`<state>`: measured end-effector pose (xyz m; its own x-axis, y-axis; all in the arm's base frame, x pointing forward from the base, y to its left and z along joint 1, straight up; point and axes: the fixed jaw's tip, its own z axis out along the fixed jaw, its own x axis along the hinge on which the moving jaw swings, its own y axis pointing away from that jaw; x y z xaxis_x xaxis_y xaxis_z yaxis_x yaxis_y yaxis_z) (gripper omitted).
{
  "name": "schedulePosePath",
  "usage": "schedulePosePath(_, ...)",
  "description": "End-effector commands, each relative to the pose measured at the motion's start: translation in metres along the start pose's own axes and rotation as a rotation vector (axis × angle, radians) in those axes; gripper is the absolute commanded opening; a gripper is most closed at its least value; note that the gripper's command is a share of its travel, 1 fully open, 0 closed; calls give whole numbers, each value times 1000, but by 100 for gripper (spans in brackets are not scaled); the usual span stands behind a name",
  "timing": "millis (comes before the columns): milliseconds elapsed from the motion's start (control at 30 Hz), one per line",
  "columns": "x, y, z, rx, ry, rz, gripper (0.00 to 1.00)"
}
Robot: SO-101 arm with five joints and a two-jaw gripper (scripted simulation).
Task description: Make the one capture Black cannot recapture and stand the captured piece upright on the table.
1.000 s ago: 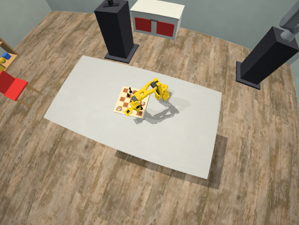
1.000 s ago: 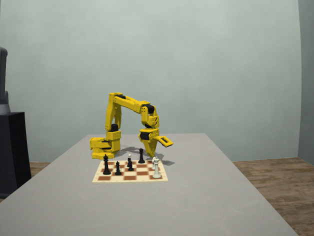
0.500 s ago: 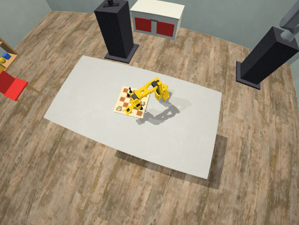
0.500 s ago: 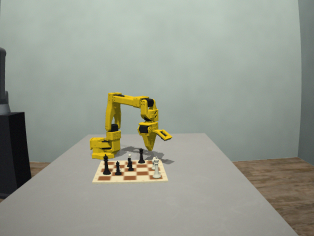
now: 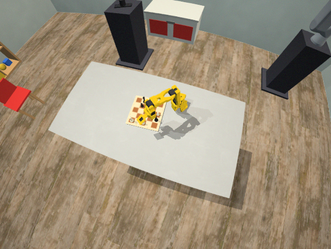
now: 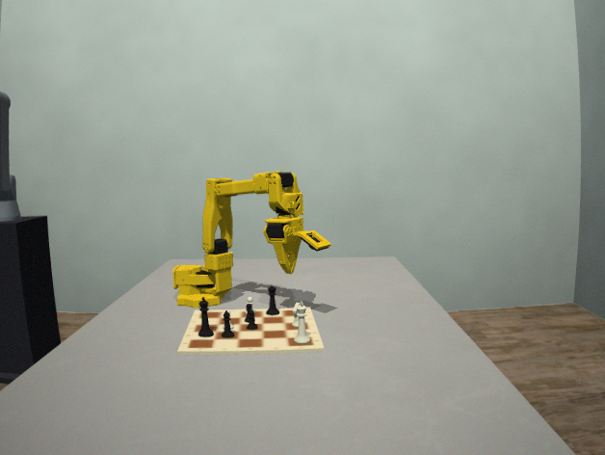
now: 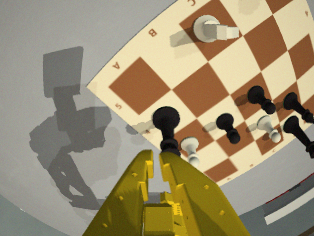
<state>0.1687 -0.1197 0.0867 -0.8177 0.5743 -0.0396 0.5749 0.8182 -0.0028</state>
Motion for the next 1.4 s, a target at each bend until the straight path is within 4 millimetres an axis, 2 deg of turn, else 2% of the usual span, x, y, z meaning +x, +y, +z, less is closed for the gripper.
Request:
schedulePosePath(0, -2, 1, -6, 0, -28, -2, 0)
schedulePosePath(267, 2, 1, -12, 2, -93, 7, 2)
schedulePosePath(500, 18, 0, -24, 8, -318, 38, 7)
schedulePosePath(700, 28, -1, -25, 11, -475, 59, 11)
schedulePosePath(1367, 31, -1, -22, 12, -503, 65, 12)
